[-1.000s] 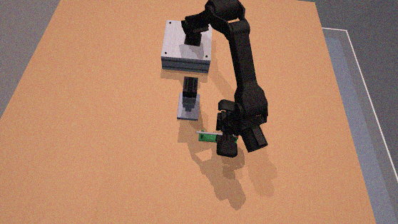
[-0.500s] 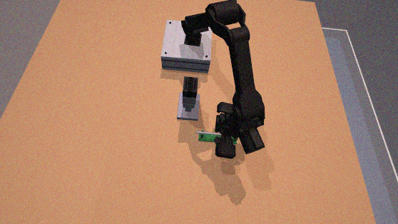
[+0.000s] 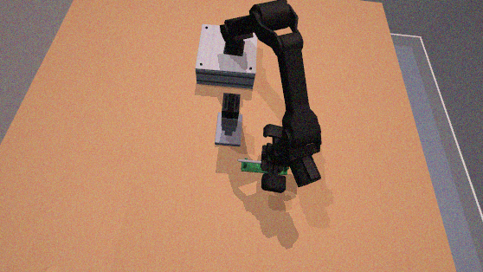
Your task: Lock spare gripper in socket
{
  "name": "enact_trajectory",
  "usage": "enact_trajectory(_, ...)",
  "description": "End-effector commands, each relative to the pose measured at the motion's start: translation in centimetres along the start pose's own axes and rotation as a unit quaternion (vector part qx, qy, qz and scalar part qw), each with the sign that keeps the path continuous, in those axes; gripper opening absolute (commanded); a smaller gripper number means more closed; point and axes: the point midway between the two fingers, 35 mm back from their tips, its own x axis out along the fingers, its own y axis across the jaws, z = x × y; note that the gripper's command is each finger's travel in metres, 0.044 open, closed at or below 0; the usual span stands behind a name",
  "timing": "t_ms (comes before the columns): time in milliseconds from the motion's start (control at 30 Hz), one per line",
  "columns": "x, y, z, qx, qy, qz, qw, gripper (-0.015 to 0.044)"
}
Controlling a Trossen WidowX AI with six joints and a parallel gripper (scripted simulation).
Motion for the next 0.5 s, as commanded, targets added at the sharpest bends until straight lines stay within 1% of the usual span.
enact_trajectory(0, -0.1, 0.0, -0.1, -0.003, 0.002, -0.001, 1.000, 0.0000)
enact_trajectory(133, -1.0, -0.1, -0.3, -0.003, 0.001, -0.001, 1.000, 0.0000)
enact_trajectory(467, -5.3, -0.1, -1.4, -0.003, 0.001, -0.002, 1.000, 0.0000)
